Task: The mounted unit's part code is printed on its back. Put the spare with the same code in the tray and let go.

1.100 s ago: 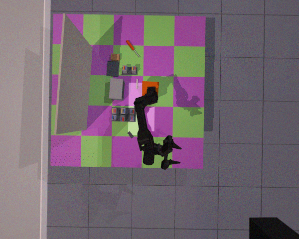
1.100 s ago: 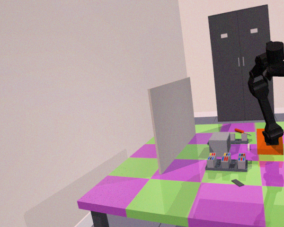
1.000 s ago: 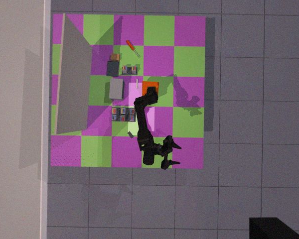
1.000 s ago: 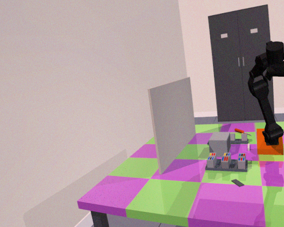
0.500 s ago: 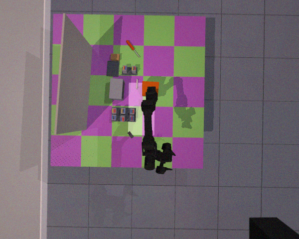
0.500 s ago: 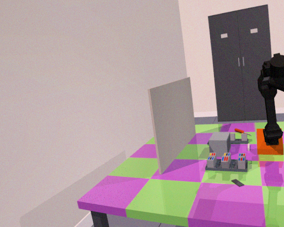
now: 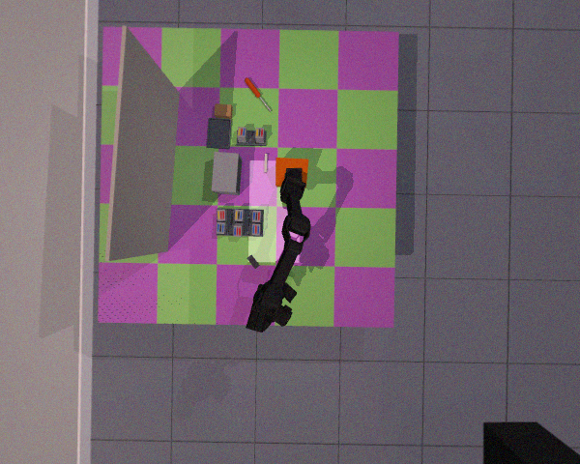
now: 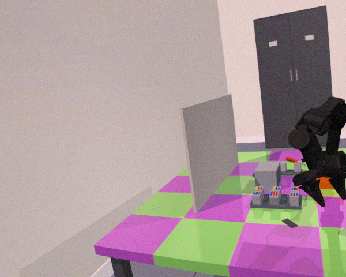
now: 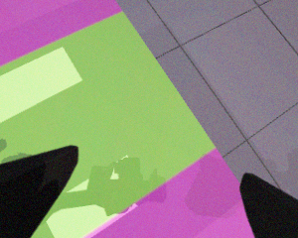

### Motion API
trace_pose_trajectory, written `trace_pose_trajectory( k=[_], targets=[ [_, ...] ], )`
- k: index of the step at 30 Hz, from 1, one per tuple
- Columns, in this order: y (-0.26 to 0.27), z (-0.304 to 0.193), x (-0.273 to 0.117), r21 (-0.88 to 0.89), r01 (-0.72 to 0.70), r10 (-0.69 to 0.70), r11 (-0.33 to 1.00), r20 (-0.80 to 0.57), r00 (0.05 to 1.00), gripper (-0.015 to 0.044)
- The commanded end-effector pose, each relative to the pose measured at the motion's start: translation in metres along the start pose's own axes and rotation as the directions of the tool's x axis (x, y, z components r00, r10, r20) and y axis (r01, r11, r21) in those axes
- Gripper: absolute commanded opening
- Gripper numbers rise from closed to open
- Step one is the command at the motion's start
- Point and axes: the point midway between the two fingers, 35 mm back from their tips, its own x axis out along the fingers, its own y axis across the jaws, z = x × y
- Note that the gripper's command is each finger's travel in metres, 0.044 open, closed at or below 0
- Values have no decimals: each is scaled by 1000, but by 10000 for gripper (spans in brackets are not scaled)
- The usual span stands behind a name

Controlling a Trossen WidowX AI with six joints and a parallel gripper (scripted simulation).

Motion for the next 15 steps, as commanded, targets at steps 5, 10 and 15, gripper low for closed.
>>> trace_pose_trajectory(
  k=[5,10,15],
  targets=[
    [-42,-134,-17,360,146,-41,922,-284,958,440],
    [-55,-205,-55,514,289,-64,807,-411,909,440],
    [-53,-262,-92,633,414,-56,654,-504,862,440]
  ],
)
